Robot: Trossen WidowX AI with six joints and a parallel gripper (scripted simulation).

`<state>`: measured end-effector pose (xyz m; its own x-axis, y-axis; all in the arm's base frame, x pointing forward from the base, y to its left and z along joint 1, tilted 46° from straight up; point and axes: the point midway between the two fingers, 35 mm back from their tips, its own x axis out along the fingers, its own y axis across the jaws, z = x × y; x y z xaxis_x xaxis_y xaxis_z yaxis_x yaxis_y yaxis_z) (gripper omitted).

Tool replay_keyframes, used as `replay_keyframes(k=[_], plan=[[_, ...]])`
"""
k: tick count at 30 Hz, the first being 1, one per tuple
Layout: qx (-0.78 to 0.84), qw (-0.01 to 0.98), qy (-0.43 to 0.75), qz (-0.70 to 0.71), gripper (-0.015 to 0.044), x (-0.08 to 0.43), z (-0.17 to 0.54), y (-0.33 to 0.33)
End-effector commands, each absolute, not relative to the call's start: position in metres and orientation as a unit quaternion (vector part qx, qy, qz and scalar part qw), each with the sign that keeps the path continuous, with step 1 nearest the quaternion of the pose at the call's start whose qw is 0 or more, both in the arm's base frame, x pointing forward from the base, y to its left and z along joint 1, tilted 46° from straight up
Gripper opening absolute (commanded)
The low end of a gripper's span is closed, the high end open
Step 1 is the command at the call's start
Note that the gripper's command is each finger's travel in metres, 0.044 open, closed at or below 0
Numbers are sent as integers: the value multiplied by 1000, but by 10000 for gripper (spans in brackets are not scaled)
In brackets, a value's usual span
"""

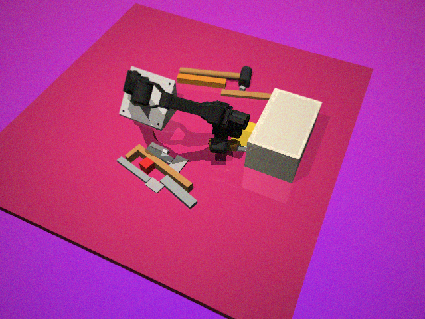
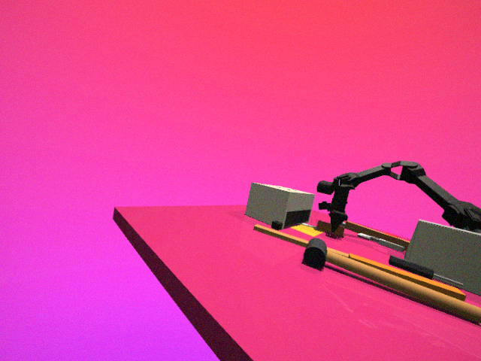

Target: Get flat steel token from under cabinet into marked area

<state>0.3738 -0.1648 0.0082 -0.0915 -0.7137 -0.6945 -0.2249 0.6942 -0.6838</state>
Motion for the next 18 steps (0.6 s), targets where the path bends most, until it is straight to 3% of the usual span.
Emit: replay_keyframes(k=[1, 18], plan=[[-332, 585, 712, -203, 0, 371, 1, -159], [-332, 585, 712, -202, 0, 368, -8, -150]])
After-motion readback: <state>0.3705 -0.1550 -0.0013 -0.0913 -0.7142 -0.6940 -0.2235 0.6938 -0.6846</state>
